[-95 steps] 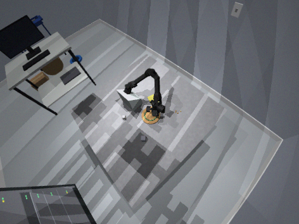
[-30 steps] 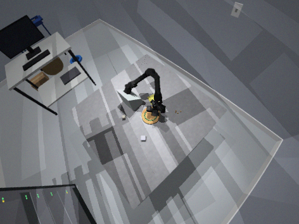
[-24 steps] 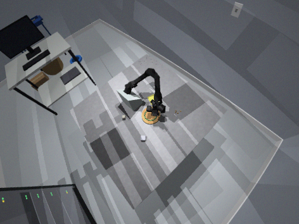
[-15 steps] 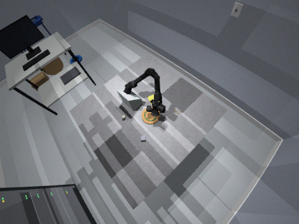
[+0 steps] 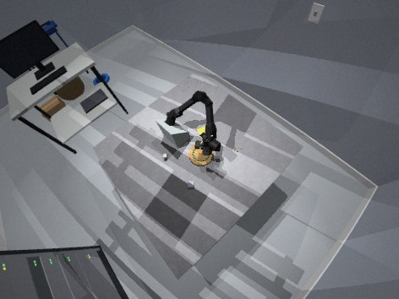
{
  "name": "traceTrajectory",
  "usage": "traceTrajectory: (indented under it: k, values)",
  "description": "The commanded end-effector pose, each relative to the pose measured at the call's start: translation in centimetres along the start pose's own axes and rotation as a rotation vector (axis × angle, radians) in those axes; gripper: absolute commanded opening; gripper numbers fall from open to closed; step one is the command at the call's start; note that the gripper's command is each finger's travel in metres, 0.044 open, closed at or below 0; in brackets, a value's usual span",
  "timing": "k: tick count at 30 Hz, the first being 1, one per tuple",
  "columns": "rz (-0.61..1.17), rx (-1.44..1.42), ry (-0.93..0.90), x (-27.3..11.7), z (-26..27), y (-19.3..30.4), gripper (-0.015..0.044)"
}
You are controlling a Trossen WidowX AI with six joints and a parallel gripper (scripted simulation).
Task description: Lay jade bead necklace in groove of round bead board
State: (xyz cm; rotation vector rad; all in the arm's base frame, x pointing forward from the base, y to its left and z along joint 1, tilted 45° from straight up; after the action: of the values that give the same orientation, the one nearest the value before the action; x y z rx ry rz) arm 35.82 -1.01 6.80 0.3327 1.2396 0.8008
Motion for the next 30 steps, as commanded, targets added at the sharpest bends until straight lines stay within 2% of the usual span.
traceTrajectory:
  k: [1,29,30]
  values:
    - [0.0,0.002,0.0,-0.1,0.0,0.0,0.012]
    - [0.005,0.009,0.002,3.1,-0.1,0.0,0.012]
    - [0.003,-0.001,-0.001,2.9,0.1,0.0,0.0094]
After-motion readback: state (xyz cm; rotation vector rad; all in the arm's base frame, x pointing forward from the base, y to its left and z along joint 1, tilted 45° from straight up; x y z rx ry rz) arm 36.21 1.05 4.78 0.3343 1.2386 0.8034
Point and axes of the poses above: the point midway between the two fingers, 35 mm back from their tips, its own x axis out along the fingers, its own z axis across the jaws, y = z × x, the point moved 10 cm from there along -x, back along the fingers, and after that the axes turned 9 degrees about x, right-handed, at the moved point
